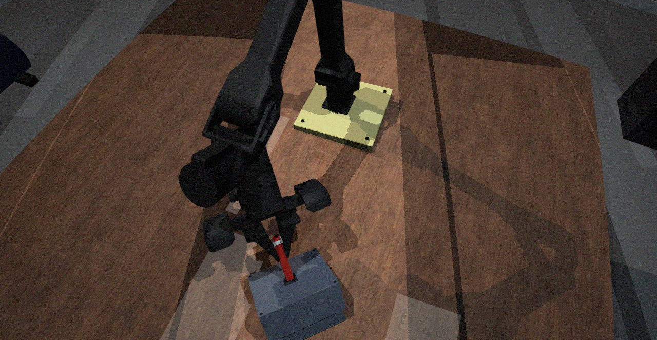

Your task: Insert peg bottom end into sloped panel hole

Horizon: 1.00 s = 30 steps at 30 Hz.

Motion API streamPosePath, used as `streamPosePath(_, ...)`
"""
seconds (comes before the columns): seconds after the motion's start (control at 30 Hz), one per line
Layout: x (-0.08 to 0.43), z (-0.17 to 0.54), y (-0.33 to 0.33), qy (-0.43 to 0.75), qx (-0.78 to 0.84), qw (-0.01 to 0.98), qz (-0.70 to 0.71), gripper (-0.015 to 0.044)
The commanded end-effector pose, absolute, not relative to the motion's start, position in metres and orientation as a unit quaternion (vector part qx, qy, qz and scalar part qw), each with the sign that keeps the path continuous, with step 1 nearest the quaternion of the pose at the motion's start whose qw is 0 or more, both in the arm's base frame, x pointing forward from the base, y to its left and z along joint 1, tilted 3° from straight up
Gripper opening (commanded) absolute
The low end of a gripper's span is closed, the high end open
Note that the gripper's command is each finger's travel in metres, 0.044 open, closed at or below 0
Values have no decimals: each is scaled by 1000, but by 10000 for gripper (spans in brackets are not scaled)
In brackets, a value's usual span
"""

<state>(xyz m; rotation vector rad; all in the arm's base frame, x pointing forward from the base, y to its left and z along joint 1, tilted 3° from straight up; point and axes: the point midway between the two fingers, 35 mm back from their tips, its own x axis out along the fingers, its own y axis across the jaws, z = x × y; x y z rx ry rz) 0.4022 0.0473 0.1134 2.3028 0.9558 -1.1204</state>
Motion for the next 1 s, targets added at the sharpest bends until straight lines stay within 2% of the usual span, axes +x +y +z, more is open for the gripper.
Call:
streamPosePath(0.0,404,111,48,340,826,201,-403,0)
streamPosePath(0.97,413,95,55,340,826,201,-402,0)
